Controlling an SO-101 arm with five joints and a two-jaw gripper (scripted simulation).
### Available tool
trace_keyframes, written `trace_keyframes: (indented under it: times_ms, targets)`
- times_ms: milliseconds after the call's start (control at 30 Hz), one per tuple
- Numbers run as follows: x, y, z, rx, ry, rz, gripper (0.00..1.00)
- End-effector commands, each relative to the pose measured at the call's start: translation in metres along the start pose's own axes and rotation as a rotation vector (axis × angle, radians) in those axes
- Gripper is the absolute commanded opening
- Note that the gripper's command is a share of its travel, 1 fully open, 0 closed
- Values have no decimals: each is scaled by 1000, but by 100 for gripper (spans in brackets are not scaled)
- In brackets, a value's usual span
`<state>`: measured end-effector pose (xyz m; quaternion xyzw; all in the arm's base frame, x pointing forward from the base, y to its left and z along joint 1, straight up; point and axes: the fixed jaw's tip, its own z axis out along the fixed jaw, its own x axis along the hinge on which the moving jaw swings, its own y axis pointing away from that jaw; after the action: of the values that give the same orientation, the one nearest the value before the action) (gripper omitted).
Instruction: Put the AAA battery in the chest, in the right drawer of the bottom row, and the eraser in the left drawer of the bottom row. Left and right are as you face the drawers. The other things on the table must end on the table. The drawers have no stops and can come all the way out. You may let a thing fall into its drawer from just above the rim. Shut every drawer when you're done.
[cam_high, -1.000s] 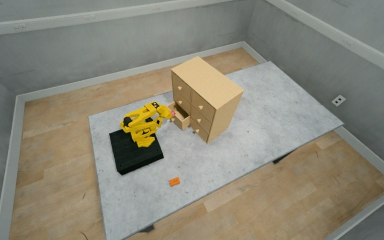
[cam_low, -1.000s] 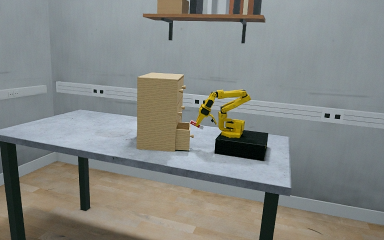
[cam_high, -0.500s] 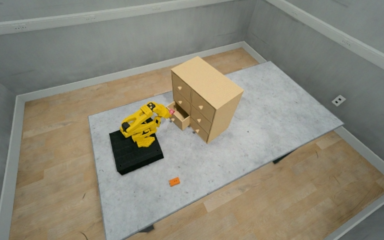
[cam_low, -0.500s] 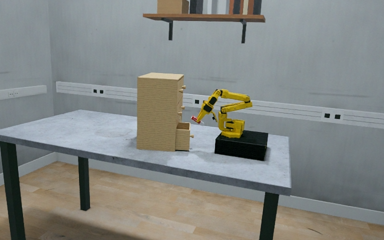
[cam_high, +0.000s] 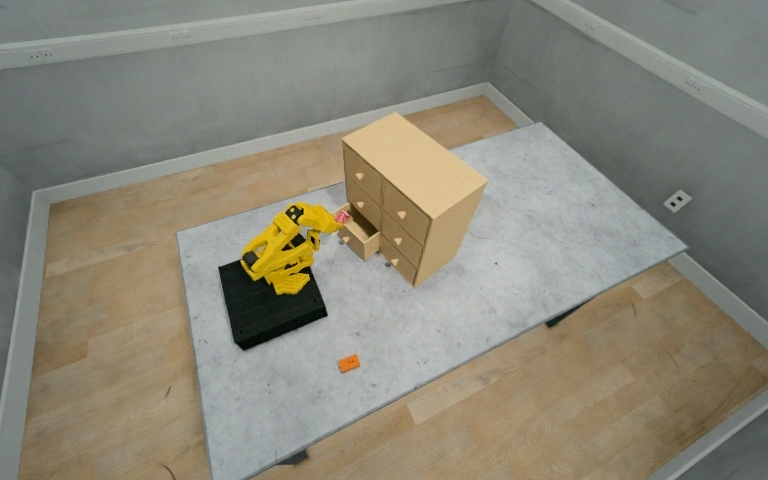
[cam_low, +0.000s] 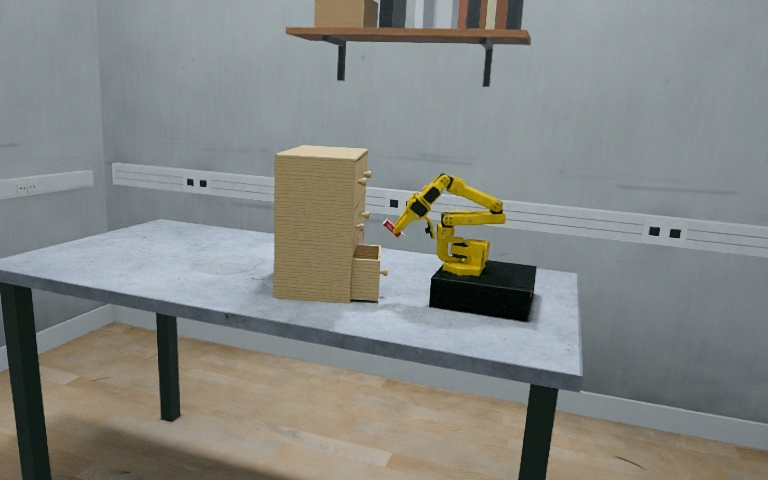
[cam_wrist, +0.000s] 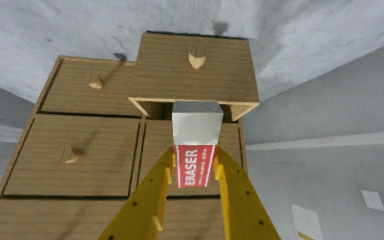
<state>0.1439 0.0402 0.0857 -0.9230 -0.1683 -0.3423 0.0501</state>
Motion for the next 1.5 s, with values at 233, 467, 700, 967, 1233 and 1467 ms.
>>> trace_keyframes:
  times_ms: [233, 467, 700, 967, 1233, 1467]
  targets:
    - [10, -1, -14, 3, 85, 3, 0]
    - [17, -1, -24, 3, 103, 5, 0]
    - [20, -1, -28, 4, 90, 7, 0]
    - [20, -1, -28, 5, 90, 6, 0]
    - [20, -1, -28, 6, 90, 4, 0]
    - [20, -1, -28, 6, 90, 4, 0]
